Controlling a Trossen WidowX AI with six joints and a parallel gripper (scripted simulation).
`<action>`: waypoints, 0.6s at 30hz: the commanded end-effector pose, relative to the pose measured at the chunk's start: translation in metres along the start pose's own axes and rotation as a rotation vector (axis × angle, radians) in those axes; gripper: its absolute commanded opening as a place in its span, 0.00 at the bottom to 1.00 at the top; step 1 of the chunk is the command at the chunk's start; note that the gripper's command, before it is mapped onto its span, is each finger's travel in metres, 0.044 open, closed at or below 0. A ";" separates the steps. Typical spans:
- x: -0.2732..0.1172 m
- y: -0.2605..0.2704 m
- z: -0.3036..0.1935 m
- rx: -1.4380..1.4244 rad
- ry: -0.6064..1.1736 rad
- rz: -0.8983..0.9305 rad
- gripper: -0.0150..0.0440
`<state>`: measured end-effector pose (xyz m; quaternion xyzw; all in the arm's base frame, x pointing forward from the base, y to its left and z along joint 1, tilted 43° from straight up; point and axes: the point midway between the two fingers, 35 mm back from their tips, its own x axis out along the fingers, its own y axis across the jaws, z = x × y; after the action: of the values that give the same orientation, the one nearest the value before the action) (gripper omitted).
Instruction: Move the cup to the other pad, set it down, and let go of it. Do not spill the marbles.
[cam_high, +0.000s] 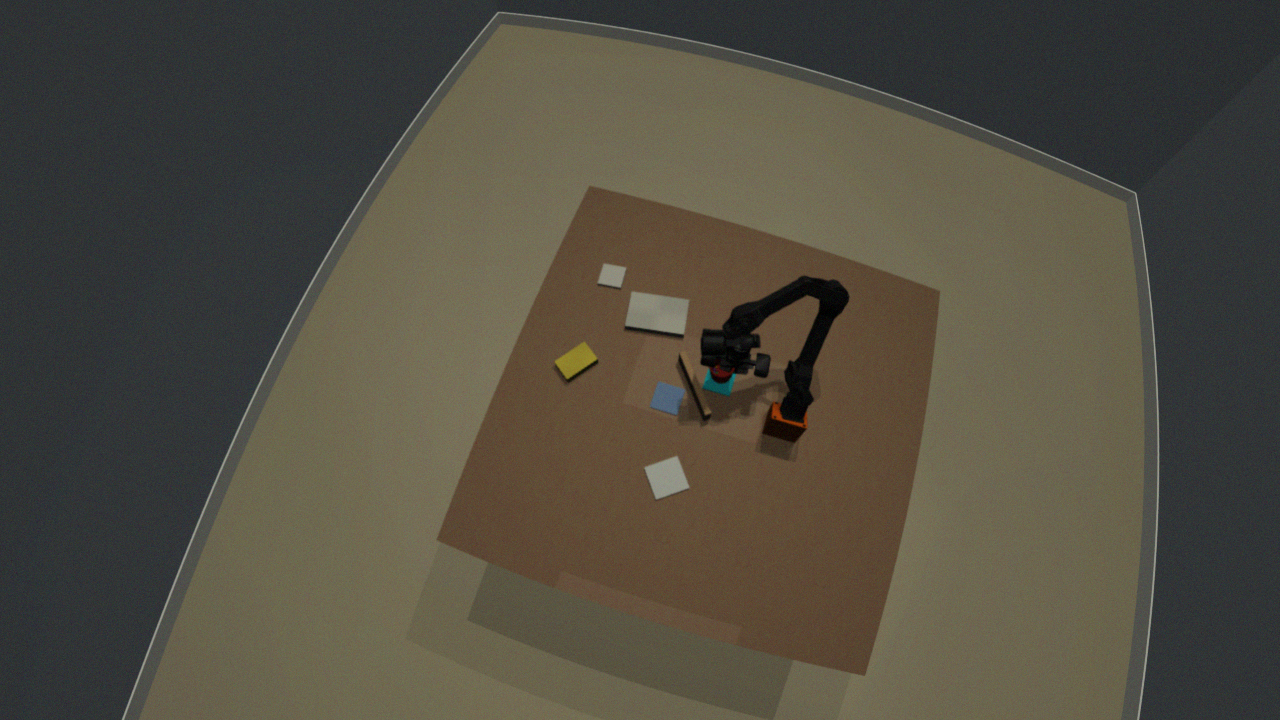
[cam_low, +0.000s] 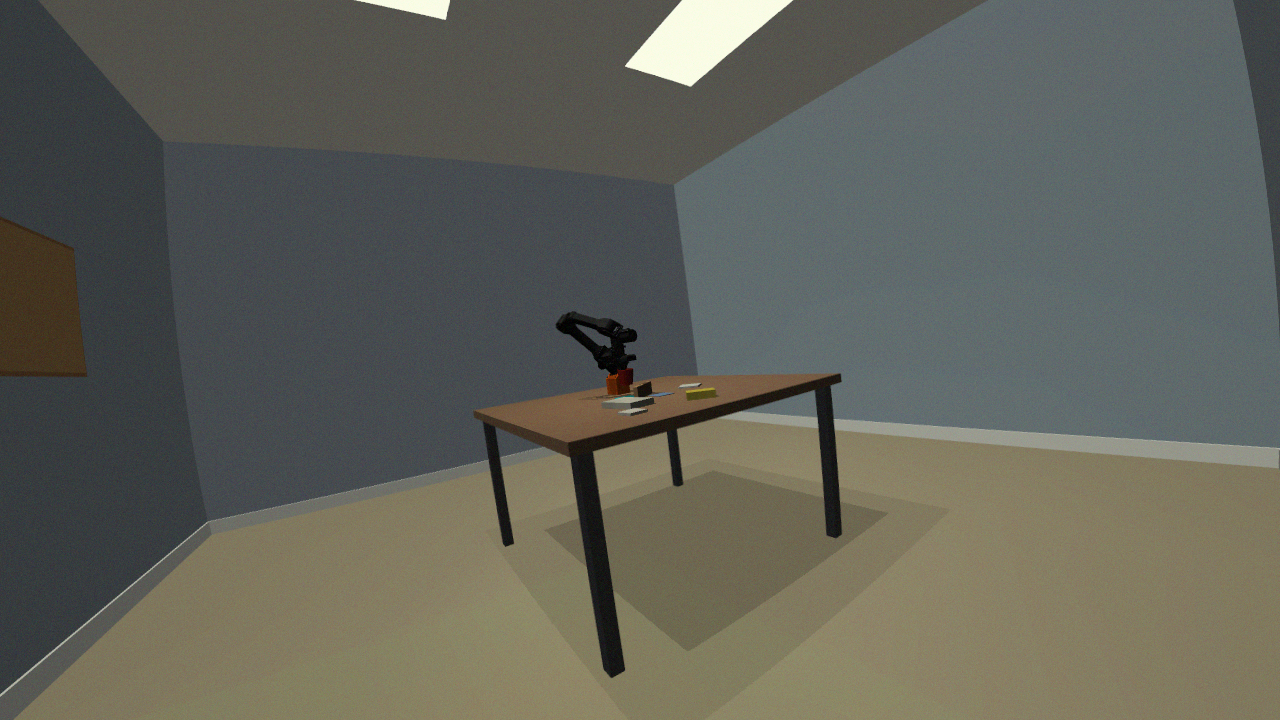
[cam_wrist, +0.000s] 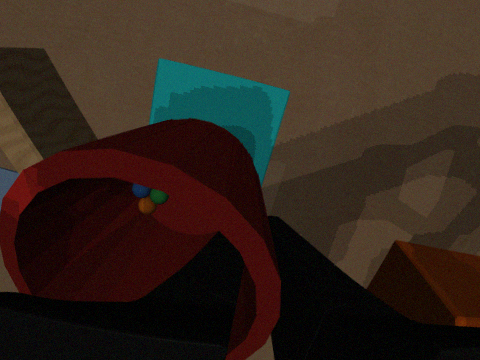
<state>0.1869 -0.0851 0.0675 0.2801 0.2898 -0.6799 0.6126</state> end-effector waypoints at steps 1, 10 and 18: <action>0.006 -0.002 0.000 -0.008 -0.007 -0.003 0.25; 0.016 -0.002 0.000 -0.008 -0.007 -0.003 0.25; 0.025 -0.002 0.000 -0.008 -0.007 -0.003 0.25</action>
<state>0.1850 -0.0994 0.0526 0.2802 0.2894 -0.6798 0.6129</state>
